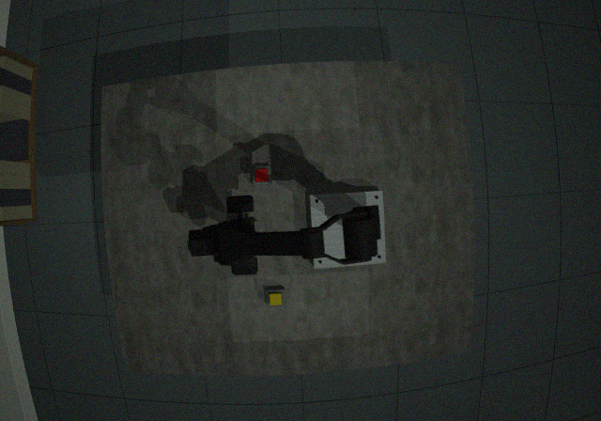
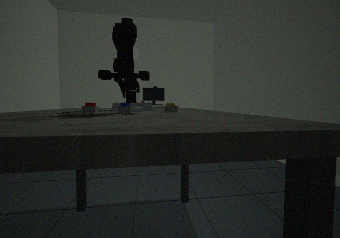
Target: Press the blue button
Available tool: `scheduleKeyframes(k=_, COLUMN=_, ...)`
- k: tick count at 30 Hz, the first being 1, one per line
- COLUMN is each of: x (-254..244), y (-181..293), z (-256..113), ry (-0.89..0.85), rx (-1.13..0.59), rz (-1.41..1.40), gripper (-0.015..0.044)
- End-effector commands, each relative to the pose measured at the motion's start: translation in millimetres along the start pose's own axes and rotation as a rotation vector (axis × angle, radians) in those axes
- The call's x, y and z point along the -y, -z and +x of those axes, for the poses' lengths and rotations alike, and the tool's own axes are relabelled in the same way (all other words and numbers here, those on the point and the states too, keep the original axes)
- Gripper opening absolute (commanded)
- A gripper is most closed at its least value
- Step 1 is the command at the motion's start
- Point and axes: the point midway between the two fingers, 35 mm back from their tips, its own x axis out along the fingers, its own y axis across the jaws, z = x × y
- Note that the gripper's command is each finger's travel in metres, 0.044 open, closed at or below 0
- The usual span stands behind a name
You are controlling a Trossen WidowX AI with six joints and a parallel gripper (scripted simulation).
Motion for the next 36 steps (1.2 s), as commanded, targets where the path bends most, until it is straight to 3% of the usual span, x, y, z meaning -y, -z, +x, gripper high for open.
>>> scheduleKeyframes(k=1, x=1, y=1, z=9, ry=0.005, rx=-0.011, rz=-0.005, gripper=0.0020)
scheduleKeyframes(k=13, x=1, y=2, z=27, ry=0.005, rx=-0.011, rz=-0.005, gripper=0.0020)
scheduleKeyframes(k=36, x=1, y=2, z=27, ry=0.005, rx=-0.011, rz=-0.005, gripper=0.0020)
